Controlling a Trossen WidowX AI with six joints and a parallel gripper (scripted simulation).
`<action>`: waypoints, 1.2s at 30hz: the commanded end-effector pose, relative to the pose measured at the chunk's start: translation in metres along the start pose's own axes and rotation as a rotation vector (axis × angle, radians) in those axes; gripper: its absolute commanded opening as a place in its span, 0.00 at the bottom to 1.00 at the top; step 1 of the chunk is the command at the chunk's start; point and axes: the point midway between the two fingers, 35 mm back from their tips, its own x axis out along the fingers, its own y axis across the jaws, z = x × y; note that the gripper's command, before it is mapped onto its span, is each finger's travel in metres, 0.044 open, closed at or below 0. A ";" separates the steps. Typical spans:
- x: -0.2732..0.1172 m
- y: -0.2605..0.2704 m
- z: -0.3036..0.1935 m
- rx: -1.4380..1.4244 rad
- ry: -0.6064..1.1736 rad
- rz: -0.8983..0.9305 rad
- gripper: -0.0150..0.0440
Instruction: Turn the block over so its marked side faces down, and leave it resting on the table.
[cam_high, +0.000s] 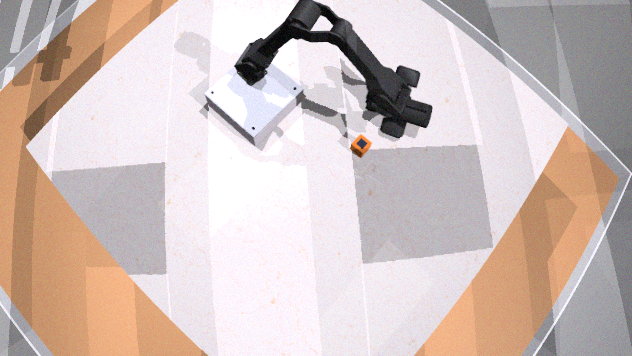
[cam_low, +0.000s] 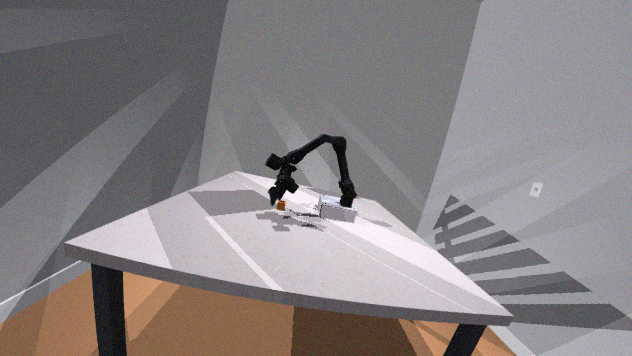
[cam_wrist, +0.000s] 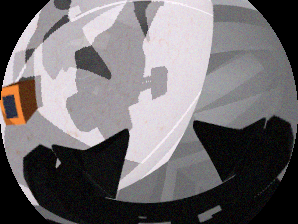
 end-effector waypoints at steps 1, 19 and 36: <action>0.000 0.001 0.000 0.018 -0.001 0.004 0.98; -0.056 0.053 0.013 1.791 0.254 0.374 1.00; -0.098 0.075 0.029 2.677 0.724 0.453 1.00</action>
